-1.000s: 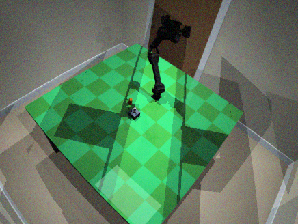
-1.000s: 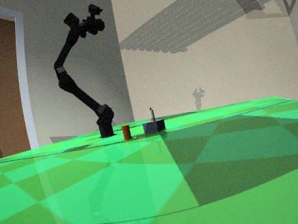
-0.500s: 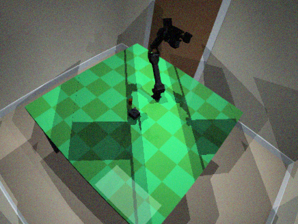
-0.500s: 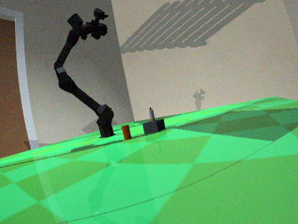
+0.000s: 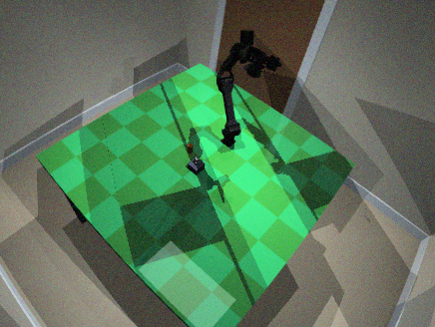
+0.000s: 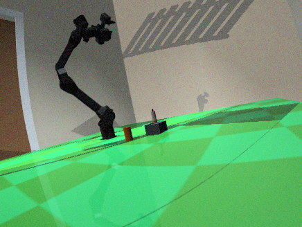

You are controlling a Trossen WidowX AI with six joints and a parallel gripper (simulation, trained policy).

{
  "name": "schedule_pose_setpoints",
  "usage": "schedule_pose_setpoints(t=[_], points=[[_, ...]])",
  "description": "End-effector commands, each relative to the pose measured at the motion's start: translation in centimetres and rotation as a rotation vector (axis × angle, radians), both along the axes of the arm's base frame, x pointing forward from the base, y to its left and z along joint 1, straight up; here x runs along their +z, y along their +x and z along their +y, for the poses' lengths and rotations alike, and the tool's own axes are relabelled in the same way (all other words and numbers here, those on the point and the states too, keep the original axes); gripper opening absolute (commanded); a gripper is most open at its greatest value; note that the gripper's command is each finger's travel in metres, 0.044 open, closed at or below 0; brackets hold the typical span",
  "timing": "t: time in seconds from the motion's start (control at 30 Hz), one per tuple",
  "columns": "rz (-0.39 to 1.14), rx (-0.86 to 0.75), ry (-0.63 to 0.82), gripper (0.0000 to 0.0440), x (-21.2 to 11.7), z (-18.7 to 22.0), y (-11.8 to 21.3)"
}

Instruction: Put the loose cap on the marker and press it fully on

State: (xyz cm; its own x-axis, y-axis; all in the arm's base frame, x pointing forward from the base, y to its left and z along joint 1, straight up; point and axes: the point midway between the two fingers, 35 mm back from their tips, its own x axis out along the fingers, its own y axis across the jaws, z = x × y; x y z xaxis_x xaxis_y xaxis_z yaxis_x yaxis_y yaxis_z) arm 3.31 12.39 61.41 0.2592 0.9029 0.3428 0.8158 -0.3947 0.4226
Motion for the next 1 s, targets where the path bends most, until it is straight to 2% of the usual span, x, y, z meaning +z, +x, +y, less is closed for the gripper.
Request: schedule_pose_setpoints(t=[0.0, 0.97], points=[[0.017, 0.0, -0.062, 0.0326, -1.4, 0.9, 0.4], [0.143, -0.018, -0.378, 0.033, -8.7, 3.9, 2.4]])
